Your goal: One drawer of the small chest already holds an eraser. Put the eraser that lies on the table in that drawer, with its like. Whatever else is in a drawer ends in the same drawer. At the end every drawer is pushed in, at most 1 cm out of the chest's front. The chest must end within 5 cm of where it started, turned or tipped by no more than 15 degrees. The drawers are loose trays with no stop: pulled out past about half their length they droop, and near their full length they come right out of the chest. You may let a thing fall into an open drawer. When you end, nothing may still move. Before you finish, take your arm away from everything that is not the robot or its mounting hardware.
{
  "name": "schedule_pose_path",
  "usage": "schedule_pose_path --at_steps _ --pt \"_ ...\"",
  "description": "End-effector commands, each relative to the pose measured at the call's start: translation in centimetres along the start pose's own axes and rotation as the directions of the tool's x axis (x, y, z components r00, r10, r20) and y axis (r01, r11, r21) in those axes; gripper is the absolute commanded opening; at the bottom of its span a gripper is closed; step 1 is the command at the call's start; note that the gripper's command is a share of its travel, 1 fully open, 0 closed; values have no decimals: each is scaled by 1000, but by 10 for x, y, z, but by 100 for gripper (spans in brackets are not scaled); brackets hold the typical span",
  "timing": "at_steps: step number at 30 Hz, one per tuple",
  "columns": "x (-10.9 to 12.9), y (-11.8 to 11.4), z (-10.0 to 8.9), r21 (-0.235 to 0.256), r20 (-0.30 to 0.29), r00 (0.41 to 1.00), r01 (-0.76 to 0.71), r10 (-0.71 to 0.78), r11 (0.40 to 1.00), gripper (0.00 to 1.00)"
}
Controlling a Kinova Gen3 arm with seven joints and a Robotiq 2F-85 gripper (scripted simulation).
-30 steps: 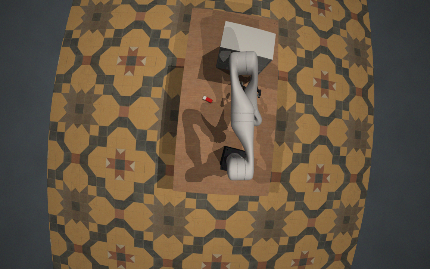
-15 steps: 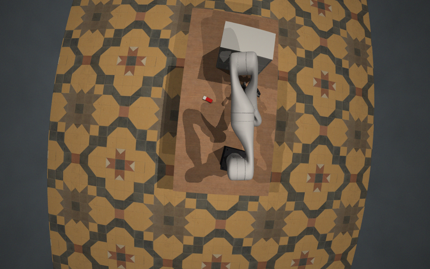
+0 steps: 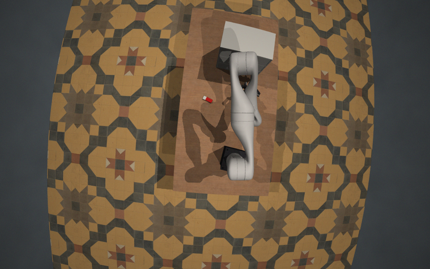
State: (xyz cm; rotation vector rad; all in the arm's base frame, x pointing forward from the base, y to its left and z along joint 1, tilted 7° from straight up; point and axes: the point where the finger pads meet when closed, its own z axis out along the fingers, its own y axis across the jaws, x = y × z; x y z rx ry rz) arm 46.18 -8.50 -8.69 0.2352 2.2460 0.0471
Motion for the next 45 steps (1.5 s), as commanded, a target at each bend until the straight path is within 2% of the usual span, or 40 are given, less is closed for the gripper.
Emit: schedule_pose_path --at_steps 1,6,12,14,22,27,34,45 --pt "-1 0 1 0 2 1000 0 0 1000 33" --pt "1 0 10 0 2 1000 0 0 1000 33" --pt "6 0 35 0 2 1000 0 0 1000 33" --pt "6 0 35 0 2 1000 0 0 1000 33" --pt "13 0 76 0 2 1000 0 0 1000 33" --pt "16 0 93 0 2 1000 0 0 1000 33" --pt "18 0 100 0 2 1000 0 0 1000 33" --pt "18 0 100 0 2 1000 0 0 1000 33"
